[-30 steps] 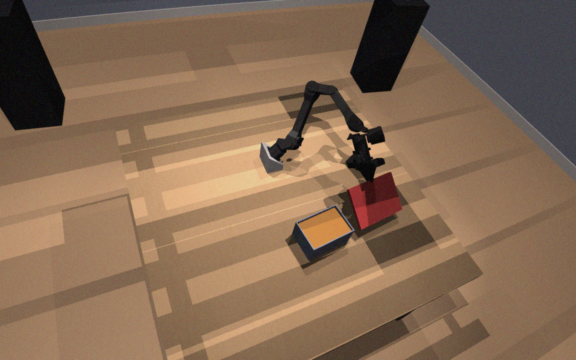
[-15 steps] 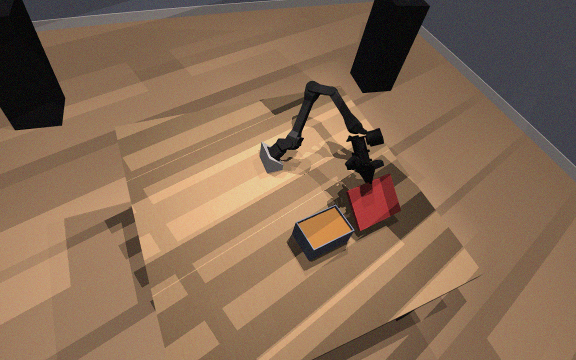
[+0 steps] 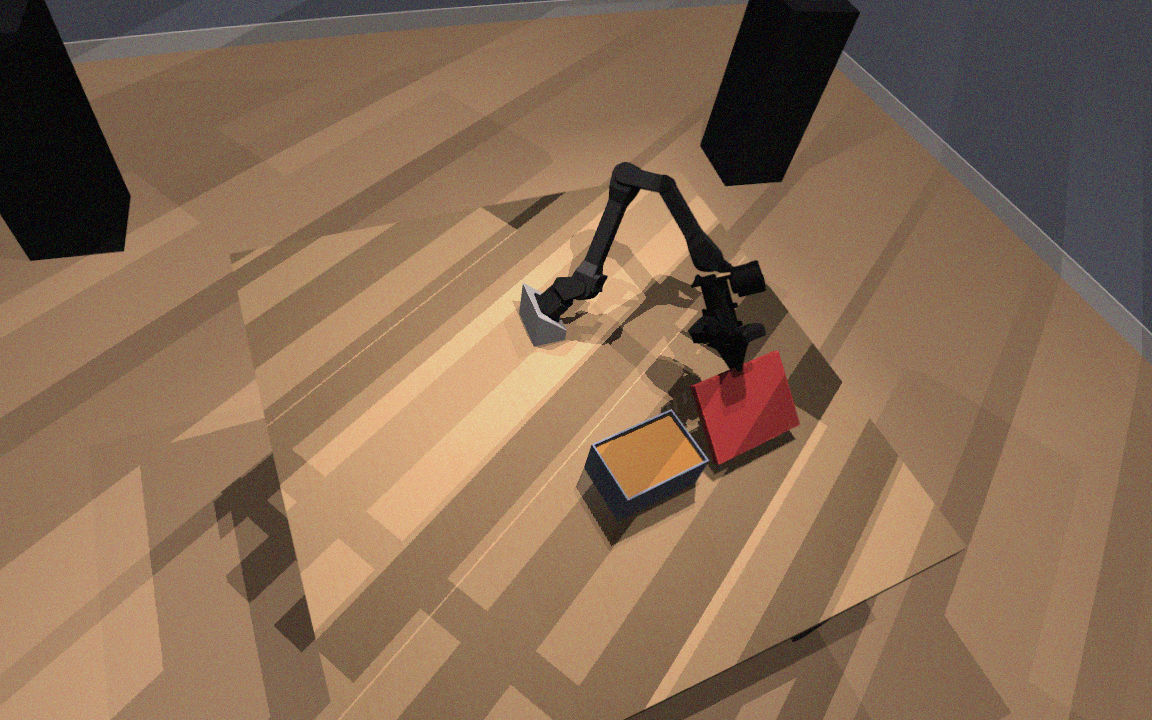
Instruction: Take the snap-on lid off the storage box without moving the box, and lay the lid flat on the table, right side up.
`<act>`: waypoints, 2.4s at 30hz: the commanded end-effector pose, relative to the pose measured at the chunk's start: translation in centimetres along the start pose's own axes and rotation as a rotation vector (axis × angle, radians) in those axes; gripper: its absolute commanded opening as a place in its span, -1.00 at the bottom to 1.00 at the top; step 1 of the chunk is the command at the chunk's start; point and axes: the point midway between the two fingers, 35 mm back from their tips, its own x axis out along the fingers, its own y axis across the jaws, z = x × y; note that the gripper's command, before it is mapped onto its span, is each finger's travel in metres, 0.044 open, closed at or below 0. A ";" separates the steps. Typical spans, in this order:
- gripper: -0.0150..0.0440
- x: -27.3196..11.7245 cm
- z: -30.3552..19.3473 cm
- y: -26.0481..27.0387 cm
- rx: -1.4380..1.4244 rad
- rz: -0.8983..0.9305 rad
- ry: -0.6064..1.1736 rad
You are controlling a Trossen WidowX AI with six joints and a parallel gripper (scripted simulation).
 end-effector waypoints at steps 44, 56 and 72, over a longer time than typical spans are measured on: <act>-0.49 2.4 0.0 -2.6 0.007 0.013 -0.003; -0.49 3.0 0.0 -3.3 0.008 0.013 -0.002; -0.49 3.9 0.0 -4.2 0.008 0.013 -0.002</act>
